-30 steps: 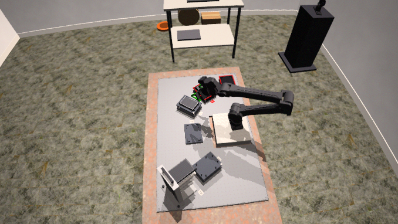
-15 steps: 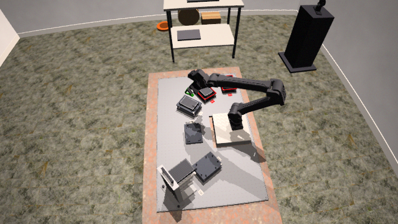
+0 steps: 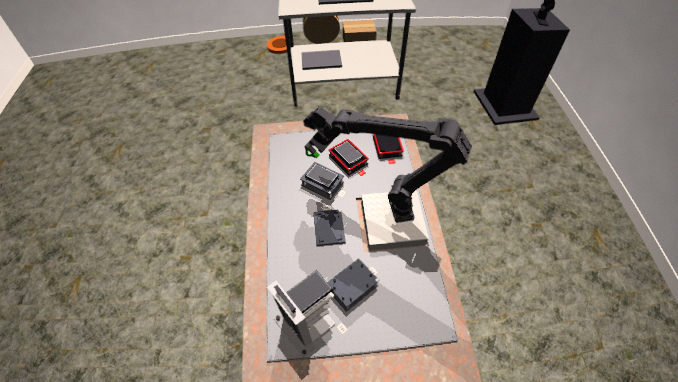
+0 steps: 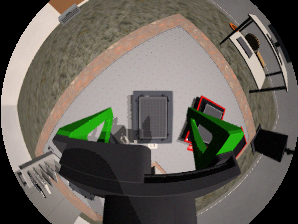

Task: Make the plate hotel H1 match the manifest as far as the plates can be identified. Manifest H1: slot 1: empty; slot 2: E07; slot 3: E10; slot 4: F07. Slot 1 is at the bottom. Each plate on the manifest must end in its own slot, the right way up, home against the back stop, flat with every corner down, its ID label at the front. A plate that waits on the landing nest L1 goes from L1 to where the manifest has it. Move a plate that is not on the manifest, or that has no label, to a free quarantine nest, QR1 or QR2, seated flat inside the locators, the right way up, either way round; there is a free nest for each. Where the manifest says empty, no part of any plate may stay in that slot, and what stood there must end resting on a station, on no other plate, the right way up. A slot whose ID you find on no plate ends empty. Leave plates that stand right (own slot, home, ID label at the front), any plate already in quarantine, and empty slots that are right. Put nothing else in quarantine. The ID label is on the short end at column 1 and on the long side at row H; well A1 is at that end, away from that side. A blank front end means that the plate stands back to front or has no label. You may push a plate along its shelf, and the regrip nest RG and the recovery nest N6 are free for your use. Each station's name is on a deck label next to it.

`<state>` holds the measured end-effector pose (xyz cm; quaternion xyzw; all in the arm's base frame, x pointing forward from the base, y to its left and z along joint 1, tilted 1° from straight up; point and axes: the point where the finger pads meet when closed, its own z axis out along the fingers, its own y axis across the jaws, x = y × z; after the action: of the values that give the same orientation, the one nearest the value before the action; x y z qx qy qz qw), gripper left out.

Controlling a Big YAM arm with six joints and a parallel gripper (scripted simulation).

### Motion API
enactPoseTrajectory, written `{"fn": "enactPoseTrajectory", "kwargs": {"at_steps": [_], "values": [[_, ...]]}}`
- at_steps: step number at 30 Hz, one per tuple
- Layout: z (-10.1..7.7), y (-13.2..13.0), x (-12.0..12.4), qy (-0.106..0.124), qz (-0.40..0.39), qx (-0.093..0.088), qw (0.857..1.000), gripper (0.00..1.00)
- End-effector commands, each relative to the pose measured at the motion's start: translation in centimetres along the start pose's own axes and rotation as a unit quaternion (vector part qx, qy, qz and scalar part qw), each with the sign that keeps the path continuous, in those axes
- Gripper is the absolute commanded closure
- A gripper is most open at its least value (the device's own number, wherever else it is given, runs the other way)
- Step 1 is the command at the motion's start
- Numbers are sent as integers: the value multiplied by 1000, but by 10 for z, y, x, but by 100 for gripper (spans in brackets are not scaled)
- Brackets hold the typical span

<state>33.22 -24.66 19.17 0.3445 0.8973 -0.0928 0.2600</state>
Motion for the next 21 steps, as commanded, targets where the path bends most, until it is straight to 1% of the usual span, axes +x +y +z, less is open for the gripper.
{"fn": "enactPoseTrajectory", "kwargs": {"at_steps": [1, 2, 10, 17, 19, 21], "values": [[-15, -4, -38, -12, 0, 1, 1000, 0], [-15, -4, -38, -12, 0, 1, 1000, 0], [-13, -4, -37, 56, 0, 1, 998, 0], [-11, -4, -35, 115, 1, 0, 993, 0], [-11, -4, -35, 115, 1, 0, 993, 0], [-11, -4, -35, 131, 1, 0, 991, 0]]}}
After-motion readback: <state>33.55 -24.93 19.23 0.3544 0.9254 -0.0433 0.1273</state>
